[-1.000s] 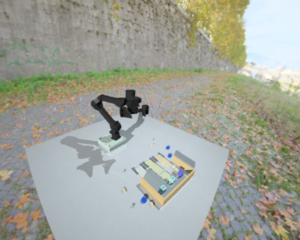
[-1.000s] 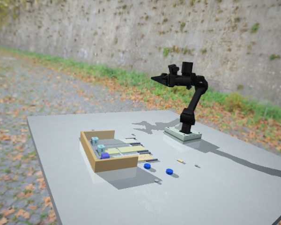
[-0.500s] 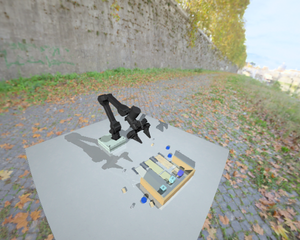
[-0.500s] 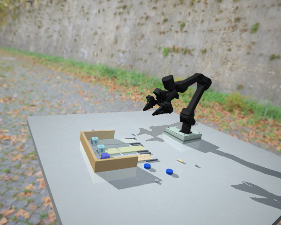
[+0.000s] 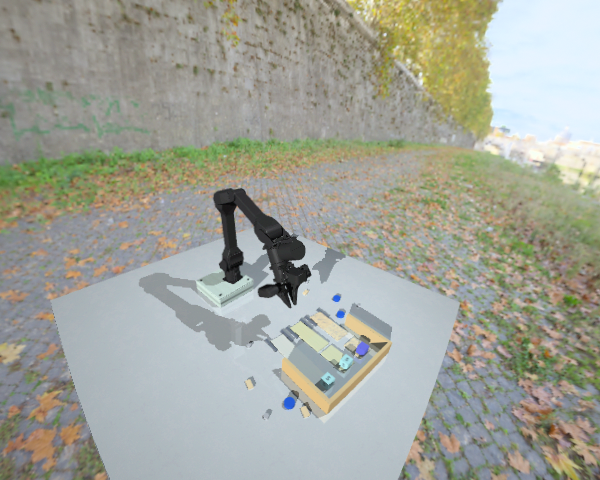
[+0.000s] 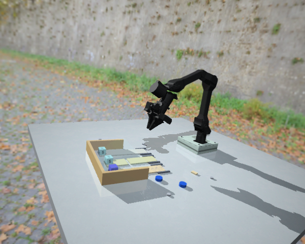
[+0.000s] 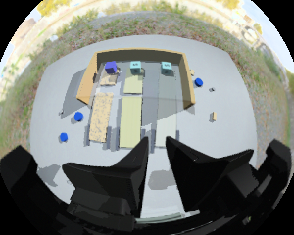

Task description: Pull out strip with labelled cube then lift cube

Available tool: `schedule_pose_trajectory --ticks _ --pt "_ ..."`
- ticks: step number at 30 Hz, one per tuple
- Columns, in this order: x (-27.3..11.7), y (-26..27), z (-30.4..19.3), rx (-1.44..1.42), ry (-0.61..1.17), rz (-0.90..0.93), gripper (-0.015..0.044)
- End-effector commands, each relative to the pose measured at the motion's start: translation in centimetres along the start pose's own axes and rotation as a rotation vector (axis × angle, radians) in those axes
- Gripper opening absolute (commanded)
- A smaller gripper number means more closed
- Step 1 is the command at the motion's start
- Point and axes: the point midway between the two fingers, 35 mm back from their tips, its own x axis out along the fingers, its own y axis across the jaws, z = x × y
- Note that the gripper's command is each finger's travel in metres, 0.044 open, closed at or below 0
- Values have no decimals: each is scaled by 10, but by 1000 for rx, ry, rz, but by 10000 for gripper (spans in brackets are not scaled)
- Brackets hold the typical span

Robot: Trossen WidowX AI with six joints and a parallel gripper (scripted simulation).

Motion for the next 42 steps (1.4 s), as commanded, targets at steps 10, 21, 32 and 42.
schedule_pose_trajectory --ticks 10,21,32,42 --pt "63 -41 -12 82 475 -27 0" --pt "76 -41 -18 82 475 -27 0" --pt "92 -42 -26 82 475 -28 0" --pt "106 -44 -34 82 476 -28 0"
